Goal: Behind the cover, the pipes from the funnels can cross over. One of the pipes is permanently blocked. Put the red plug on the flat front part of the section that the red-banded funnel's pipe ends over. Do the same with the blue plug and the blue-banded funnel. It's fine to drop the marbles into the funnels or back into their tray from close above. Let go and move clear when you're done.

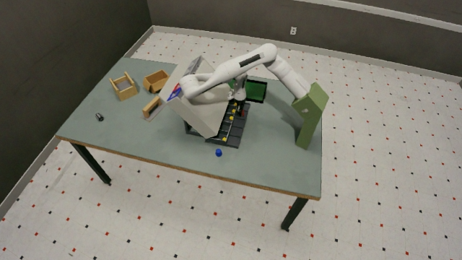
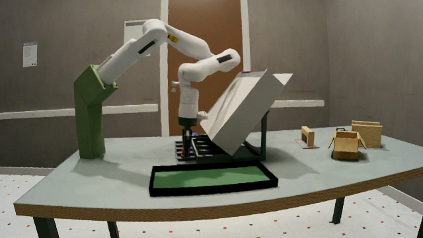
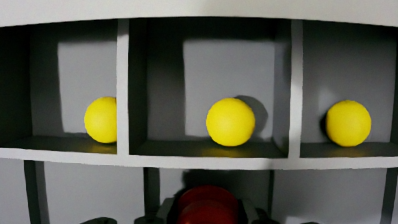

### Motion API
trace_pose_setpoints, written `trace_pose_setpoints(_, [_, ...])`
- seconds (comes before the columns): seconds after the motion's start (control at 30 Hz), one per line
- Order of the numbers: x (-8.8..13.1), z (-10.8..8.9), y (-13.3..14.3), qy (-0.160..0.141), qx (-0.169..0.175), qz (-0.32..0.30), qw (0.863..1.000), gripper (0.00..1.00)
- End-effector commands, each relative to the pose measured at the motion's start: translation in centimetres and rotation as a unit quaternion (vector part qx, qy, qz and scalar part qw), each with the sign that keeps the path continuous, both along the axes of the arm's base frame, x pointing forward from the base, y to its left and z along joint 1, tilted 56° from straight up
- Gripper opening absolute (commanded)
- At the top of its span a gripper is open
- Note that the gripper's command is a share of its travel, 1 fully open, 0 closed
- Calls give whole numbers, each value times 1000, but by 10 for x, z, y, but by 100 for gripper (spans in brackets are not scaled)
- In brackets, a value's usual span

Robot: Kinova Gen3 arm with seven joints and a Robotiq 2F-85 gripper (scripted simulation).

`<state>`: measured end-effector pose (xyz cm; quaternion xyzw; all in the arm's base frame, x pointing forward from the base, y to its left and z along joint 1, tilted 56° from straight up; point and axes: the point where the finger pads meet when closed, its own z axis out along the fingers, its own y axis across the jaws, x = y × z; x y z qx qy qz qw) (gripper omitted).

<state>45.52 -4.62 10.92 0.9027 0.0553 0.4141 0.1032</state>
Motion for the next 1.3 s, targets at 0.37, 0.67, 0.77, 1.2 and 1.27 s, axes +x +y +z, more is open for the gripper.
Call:
trace_pose_setpoints(0.37, [0,0,0,0,0,0,1000,42])
trace_pose_setpoints(0.67, [0,0,0,0,0,0,1000,42])
trace_pose_setpoints(0.77, [0,0,0,0,0,0,1000,42])
trace_pose_setpoints(1.2, [0,0,0,0,0,0,1000,65])
trace_pose_setpoints(1.27, [0,0,0,0,0,0,1000,65])
